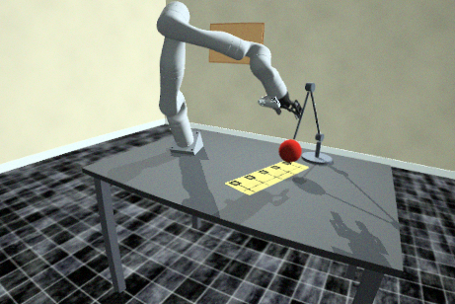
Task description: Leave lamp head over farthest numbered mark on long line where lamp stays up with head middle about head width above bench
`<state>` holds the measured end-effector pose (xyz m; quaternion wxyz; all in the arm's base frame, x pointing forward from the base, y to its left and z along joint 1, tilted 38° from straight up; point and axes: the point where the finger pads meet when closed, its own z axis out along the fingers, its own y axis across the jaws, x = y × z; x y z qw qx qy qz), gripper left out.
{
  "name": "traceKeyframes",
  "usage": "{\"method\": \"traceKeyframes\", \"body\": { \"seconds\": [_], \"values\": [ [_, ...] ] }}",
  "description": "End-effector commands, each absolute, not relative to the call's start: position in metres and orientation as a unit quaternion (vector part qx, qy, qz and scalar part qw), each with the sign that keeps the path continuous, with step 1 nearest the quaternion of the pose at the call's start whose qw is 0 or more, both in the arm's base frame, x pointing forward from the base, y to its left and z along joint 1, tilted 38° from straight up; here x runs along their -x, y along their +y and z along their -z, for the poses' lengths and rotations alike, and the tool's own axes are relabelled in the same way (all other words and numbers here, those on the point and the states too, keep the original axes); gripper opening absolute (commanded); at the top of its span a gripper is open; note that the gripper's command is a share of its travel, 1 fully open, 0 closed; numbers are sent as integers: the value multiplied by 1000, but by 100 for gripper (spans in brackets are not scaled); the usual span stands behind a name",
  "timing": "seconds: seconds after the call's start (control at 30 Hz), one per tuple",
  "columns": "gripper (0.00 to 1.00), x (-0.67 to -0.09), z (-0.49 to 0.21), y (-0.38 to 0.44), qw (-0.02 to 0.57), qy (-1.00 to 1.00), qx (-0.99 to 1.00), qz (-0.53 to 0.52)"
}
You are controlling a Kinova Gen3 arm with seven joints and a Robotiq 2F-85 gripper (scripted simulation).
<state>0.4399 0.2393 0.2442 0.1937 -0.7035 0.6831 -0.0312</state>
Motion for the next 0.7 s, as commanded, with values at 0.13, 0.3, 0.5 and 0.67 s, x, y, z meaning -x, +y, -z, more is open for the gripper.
{"method": "traceKeyframes", "body": {
  "seconds": [0.13,0.3,0.5,0.67],
  "values": [
    [100,-434,-272,235,201,682,703,34],
    [100,-433,-270,235,199,682,703,33],
    [100,-433,-267,235,197,682,703,32],
    [100,-433,-264,235,194,683,704,31]
  ]
}}
